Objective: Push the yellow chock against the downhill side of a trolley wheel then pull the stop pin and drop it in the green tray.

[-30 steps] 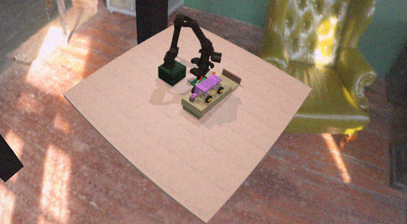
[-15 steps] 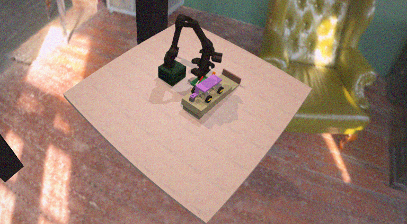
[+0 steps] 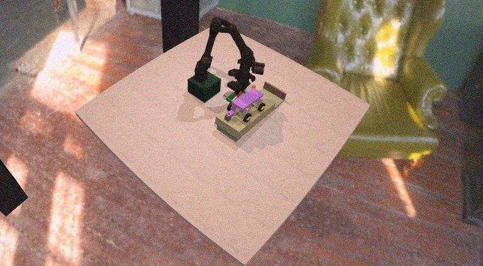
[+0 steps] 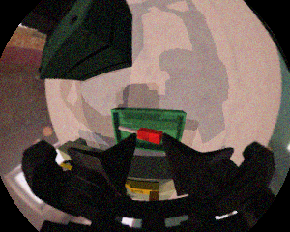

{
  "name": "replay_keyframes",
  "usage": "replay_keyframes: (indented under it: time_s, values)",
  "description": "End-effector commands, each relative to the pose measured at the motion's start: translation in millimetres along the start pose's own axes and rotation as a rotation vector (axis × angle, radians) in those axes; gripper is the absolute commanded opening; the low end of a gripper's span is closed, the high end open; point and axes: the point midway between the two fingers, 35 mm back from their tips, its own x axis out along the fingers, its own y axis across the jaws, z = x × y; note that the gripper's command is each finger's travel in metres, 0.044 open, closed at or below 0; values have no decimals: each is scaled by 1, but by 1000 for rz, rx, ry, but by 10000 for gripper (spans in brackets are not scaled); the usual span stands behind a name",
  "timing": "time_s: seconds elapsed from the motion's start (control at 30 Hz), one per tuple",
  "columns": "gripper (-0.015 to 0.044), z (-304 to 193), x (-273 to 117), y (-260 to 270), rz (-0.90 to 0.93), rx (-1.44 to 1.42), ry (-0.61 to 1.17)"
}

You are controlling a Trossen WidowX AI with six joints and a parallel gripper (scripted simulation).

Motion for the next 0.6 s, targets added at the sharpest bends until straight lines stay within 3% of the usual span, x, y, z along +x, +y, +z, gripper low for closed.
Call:
replay_keyframes:
  time_s: [0.0, 0.13, 0.33, 0.57]
  values:
    - [190, -1, 2, -3, 0, 3, -2]
    - [190, -1, 2, -3, 0, 3, -2]
    - [340, 0, 1, -1, 1, 0, -1]
    - [340, 0, -2, -1, 1, 0, -1]
